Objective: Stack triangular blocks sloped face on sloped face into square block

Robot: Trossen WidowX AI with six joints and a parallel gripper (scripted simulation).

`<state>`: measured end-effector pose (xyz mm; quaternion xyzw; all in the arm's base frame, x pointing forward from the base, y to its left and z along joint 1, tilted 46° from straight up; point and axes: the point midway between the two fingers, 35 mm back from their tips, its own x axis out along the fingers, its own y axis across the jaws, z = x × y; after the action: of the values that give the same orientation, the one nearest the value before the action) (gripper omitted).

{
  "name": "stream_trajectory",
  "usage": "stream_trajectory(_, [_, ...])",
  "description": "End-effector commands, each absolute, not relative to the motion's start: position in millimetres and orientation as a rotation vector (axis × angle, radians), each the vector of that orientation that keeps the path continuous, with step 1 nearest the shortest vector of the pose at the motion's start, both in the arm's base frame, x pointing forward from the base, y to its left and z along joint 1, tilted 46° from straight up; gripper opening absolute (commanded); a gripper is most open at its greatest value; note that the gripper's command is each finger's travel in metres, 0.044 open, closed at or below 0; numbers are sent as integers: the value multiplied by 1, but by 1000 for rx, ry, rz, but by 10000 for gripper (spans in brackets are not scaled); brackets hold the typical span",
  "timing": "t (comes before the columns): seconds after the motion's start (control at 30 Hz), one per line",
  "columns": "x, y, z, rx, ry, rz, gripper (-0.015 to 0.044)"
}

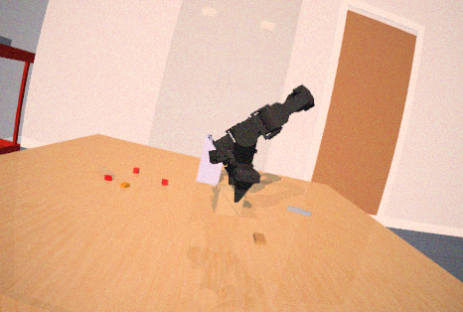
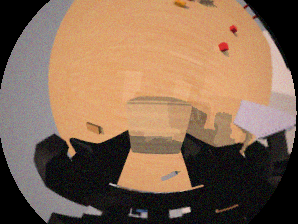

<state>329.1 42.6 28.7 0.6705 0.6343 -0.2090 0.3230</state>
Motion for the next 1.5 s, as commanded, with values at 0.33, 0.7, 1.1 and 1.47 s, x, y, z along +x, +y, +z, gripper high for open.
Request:
stream_trajectory(0.33, [329,43,28,1766,1666,-548,0])
stream_trajectory(0.7, [329,43,27,1760,1665,-549,0])
stream_trajectory(1.1, [329,43,27,1761,1666,-549,157])
stream_trajectory(1.47, [329,43,27,1761,1666,-549,440])
